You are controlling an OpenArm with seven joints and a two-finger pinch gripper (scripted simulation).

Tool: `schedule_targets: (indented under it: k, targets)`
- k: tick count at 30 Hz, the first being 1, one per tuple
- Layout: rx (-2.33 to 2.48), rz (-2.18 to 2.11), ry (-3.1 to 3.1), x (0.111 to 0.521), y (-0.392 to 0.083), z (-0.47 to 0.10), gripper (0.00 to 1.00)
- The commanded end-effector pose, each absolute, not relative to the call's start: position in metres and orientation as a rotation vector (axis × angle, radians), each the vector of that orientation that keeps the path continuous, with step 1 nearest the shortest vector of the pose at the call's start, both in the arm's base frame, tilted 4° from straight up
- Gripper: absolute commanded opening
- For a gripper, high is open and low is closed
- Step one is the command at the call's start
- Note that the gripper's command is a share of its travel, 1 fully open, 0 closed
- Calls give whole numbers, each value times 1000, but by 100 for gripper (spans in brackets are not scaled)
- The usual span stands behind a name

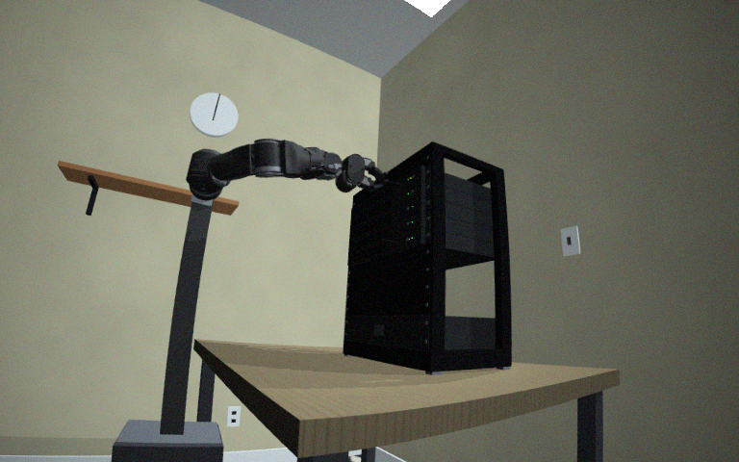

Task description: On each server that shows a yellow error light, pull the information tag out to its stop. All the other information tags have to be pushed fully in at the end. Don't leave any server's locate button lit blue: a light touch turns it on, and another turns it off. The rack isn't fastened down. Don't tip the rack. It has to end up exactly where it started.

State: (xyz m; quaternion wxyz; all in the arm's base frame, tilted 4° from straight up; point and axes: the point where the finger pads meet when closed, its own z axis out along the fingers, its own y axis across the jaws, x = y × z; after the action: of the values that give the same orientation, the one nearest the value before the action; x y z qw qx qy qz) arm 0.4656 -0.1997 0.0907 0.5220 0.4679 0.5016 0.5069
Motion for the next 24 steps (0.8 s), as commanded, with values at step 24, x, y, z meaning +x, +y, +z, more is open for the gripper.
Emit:
schedule_targets:
  k: [24]
  targets:
    - [1128,1210,1191,373,-204,85,0]
